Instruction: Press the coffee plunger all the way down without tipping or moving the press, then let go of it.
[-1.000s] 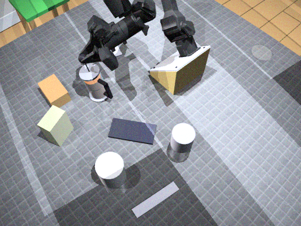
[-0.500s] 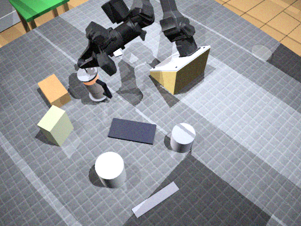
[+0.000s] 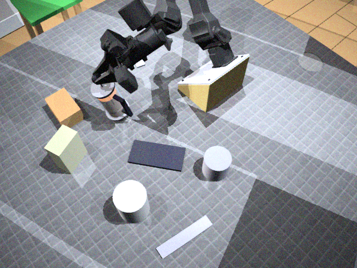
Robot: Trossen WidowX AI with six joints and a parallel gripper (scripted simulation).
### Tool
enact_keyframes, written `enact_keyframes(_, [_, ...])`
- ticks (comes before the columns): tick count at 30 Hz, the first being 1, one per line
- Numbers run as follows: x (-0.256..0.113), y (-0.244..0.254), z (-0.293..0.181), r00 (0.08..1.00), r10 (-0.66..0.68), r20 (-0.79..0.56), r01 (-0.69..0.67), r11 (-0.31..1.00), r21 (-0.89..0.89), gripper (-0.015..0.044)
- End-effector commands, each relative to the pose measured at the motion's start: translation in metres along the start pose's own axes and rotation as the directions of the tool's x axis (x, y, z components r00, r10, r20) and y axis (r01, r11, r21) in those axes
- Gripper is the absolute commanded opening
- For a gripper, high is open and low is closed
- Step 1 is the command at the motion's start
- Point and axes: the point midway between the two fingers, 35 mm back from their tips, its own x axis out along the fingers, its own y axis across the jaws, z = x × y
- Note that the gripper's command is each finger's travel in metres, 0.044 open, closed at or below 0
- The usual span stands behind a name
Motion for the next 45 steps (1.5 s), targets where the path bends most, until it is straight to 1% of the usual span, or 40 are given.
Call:
enact_keyframes(1, [0.0044, -0.0005, -0.011, 0.999, -0.017, -0.039, 0.016, 0.999, -0.031, 0.0115])
enact_keyframes(45, [0.0087, 0.0032, -0.0074, 0.999, -0.017, -0.039, 0.016, 0.999, -0.031, 0.0115])
